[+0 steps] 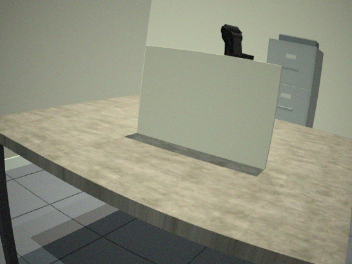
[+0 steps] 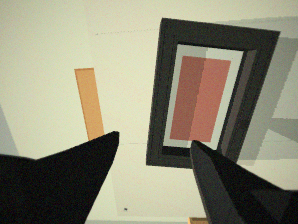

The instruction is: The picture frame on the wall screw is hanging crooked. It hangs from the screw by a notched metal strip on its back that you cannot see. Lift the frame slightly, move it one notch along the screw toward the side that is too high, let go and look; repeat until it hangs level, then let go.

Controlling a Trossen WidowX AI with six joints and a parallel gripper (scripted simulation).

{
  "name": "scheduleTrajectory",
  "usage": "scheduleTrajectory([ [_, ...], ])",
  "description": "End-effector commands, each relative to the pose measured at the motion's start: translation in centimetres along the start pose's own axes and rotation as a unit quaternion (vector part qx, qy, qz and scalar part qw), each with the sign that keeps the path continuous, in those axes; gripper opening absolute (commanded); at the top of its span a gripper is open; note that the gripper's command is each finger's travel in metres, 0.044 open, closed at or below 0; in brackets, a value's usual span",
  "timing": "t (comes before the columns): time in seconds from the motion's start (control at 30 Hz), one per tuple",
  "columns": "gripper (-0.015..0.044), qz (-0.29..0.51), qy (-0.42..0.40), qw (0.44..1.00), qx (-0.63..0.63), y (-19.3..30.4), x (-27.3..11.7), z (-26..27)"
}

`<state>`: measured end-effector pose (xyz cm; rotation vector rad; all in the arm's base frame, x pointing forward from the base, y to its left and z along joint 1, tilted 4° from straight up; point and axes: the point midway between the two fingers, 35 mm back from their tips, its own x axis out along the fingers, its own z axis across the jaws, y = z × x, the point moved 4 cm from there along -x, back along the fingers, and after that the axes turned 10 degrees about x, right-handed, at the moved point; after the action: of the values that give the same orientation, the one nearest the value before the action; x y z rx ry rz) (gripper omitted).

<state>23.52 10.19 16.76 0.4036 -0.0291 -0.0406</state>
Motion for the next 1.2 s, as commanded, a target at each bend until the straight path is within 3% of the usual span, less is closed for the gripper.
scheduleTrajectory([
  [0.0, 0.026, -0.001, 0.001, 1.0, 0.0, -0.1, 3.1, -0.1],
  [0.13, 0.026, -0.001, 0.0, 1.0, 0.0, -0.6, 5.3, -0.3],
  [1.17, 0.026, -0.001, 0.0, 1.0, 0.0, -0.5, 7.0, -0.2],
])
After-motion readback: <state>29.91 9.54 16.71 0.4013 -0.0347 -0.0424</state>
